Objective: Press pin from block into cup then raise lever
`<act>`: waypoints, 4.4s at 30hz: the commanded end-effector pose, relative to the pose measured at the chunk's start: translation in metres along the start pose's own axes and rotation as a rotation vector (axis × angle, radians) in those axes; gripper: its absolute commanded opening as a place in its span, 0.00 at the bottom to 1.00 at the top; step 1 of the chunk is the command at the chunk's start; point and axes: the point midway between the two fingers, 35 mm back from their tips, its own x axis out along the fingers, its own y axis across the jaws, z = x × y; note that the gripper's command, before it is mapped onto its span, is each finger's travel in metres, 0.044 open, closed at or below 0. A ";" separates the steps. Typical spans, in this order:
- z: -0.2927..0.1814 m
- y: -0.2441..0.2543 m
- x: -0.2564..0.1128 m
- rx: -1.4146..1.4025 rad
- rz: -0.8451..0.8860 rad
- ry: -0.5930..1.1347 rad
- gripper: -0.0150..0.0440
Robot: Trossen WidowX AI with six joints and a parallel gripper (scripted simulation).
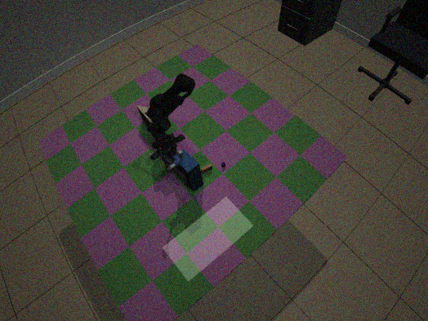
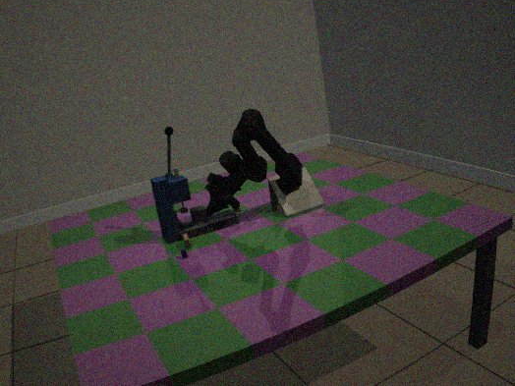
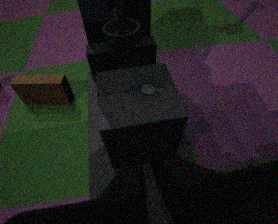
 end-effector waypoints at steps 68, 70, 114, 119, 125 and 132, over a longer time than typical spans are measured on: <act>0.008 0.016 0.014 0.004 0.001 -0.022 0.76; 0.008 0.015 0.014 0.003 -0.002 -0.020 0.76; -0.012 0.006 -0.014 -0.028 0.005 -0.007 0.54; -0.012 0.006 -0.014 -0.028 0.005 -0.007 0.32; -0.012 0.006 -0.014 -0.028 0.005 -0.007 0.31; -0.012 0.006 -0.014 -0.028 0.005 -0.007 0.31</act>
